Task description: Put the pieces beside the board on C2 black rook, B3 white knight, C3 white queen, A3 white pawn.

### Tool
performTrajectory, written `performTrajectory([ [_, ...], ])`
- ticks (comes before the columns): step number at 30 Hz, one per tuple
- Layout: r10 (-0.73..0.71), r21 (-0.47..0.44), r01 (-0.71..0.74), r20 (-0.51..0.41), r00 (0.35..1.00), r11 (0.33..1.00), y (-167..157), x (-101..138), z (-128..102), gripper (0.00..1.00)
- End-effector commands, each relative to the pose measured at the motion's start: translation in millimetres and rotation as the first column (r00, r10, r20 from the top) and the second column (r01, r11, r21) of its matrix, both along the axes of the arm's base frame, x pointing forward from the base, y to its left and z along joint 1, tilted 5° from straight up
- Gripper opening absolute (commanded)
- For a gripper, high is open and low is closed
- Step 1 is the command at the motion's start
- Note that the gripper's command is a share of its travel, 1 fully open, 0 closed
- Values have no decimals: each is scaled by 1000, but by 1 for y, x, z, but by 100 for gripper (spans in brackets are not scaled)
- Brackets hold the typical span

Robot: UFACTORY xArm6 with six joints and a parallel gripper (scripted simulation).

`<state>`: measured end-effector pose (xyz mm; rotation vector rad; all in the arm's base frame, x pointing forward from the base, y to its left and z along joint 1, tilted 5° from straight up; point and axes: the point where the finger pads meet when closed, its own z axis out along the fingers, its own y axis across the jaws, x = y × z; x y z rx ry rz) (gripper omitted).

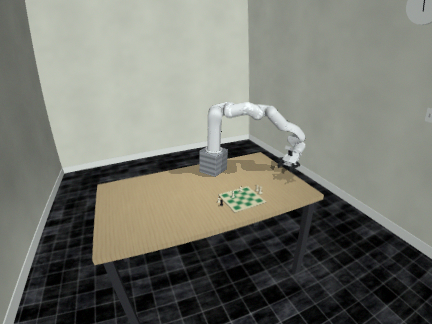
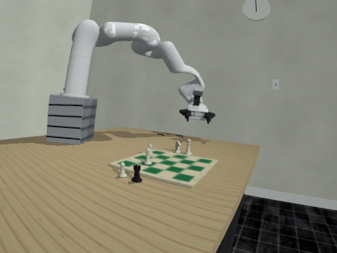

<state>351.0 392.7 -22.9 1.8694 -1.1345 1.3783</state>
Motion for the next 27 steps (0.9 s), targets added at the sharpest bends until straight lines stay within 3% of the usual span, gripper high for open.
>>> performTrajectory([
  [1, -68, -61, 68, -13, 998, 996, -28, 27, -6, 100],
  [9, -171, -150, 164, -40, 984, 975, -77, 56, -18, 100],
  [27, -178, -155, 169, -41, 983, 973, -80, 57, -18, 100],
])
